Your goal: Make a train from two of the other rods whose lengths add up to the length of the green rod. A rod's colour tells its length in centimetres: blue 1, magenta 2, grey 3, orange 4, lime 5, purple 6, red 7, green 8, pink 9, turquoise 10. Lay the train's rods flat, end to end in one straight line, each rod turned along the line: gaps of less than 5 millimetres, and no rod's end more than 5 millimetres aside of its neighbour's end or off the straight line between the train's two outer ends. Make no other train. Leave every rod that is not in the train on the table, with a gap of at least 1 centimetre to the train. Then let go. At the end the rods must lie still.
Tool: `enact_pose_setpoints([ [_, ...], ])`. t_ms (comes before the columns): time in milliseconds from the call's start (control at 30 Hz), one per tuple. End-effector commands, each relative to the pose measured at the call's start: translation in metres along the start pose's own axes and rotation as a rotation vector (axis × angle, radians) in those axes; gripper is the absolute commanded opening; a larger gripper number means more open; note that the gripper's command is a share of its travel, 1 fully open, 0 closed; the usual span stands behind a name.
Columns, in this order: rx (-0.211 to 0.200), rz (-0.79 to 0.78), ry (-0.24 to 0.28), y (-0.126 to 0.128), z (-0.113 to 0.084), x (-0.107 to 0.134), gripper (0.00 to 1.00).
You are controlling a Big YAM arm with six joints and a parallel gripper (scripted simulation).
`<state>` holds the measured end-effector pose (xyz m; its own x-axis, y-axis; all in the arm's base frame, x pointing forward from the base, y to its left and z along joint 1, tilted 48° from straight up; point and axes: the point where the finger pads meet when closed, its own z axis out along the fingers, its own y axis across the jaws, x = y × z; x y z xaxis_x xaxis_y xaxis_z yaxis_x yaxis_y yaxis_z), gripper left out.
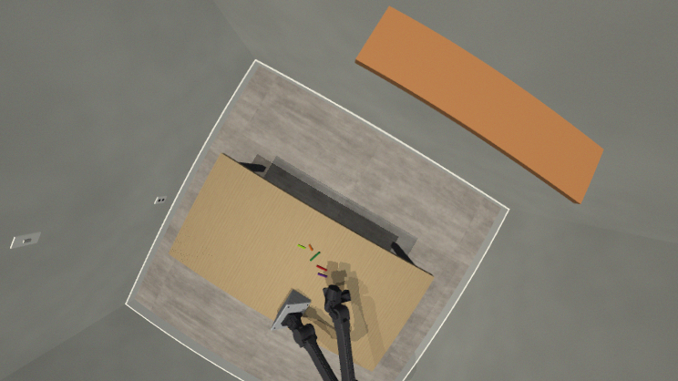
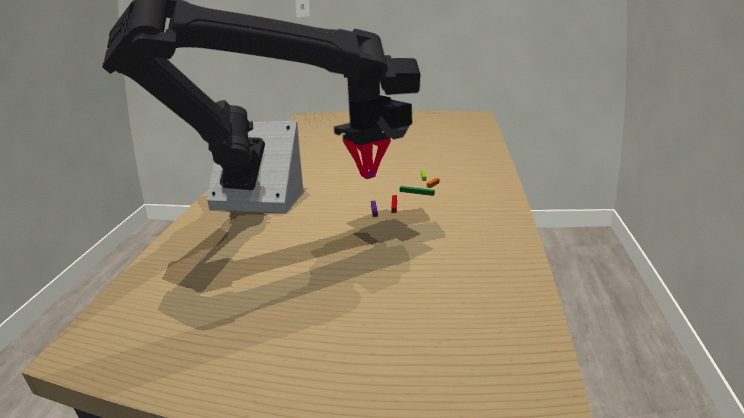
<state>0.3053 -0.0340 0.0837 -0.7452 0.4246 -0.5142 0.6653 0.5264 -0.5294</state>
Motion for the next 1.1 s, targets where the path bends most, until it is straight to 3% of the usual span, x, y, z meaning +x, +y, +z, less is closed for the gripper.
enact_pose_setpoints([
  [0, -0.024, 0.008, -0.013, 0.012, -0.014, -0.015, 0.14],
  [200, -0.051, -0.177, -0.025, 0.036, -0.019, -0.006, 0.14],
  [300, -0.051, -0.177, -0.025, 0.036, -0.019, -0.006, 0.14],
  [367, -0.056, -0.306, -0.026, 0.048, -0.021, 0.002, 0.14],
  [533, -0.055, -0.378, -0.023, 0.054, -0.02, 0.005, 0.14],
  [667, -0.062, -0.559, -0.03, 0.07, -0.023, 0.018, 0.14],
  [733, -0.062, -0.559, -0.03, 0.07, -0.023, 0.018, 0.14],
  [767, -0.064, -0.657, -0.033, 0.079, -0.024, 0.025, 0.14],
  [867, -0.064, -0.657, -0.033, 0.079, -0.024, 0.025, 0.14],
  [900, -0.066, -0.76, -0.035, 0.087, -0.025, 0.032, 0.14],
  [1000, -0.056, -0.737, -0.012, 0.082, -0.017, 0.026, 0.14],
  [1033, -0.067, -0.867, -0.038, 0.096, -0.026, 0.04, 0.14],
  [1067, -0.067, -0.867, -0.038, 0.096, -0.026, 0.04, 0.14],
])
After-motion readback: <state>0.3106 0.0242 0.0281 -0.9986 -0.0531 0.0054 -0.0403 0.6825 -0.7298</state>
